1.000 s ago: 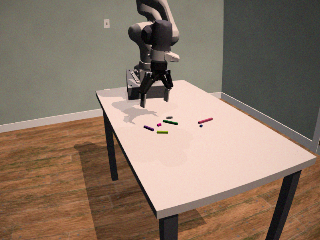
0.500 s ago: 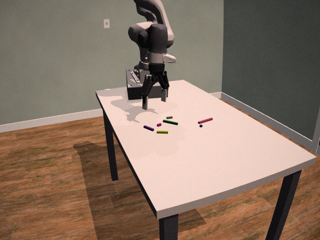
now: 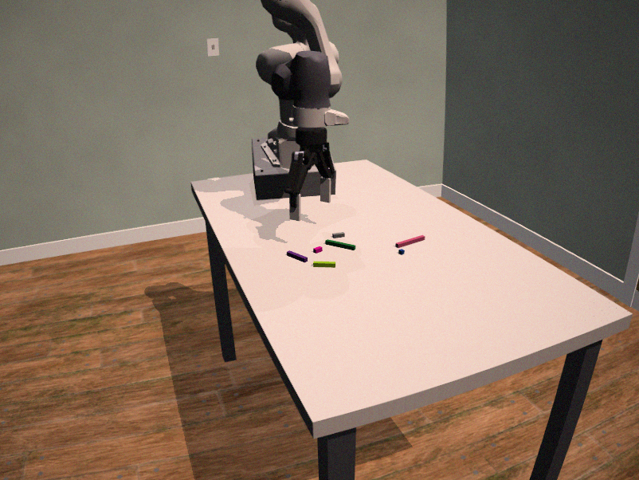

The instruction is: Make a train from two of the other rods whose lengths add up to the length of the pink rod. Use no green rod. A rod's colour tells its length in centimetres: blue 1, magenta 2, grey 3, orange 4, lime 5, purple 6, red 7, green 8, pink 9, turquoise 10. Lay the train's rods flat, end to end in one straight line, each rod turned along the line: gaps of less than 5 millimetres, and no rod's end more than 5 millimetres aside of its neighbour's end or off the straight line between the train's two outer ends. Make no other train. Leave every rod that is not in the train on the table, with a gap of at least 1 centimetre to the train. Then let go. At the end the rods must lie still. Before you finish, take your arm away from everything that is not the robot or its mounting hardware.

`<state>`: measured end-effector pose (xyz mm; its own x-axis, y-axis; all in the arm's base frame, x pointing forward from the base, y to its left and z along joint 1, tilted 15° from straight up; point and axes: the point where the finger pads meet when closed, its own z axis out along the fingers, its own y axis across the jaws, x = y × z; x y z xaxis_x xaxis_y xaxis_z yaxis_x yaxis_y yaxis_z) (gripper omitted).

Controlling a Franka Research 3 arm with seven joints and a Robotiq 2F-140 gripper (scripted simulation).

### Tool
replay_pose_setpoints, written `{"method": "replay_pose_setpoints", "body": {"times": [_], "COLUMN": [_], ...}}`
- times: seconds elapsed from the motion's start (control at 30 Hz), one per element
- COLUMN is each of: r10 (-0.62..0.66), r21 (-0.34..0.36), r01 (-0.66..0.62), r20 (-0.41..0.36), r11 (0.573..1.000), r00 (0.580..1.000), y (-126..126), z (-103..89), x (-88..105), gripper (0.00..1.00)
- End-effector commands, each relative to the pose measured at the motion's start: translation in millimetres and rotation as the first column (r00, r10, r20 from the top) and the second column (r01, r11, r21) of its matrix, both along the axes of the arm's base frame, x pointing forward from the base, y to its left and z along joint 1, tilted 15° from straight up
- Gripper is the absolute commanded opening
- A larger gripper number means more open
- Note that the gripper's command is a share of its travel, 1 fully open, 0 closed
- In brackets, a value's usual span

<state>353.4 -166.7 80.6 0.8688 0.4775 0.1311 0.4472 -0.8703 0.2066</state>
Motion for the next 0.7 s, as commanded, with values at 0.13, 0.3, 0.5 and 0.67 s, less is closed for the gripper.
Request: {"method": "replay_pose_setpoints", "body": {"times": [0.13, 0.3, 0.5, 0.67], "r10": [0.080, 0.091, 0.091, 0.096], "r21": [-0.007, -0.007, -0.007, -0.007], "r01": [-0.080, -0.091, -0.091, -0.096], "r20": [0.018, 0.020, 0.020, 0.020], "r11": [0.997, 0.996, 0.996, 0.995], "r00": [0.997, 0.996, 0.996, 0.995], "y": [6.7, 9.0, 9.0, 10.0], "z": [-2.6, -4.3, -4.3, -5.0], "x": [-1.3, -3.4, -3.4, -4.2], "gripper": [1.00, 1.00, 1.00, 1.00]}}
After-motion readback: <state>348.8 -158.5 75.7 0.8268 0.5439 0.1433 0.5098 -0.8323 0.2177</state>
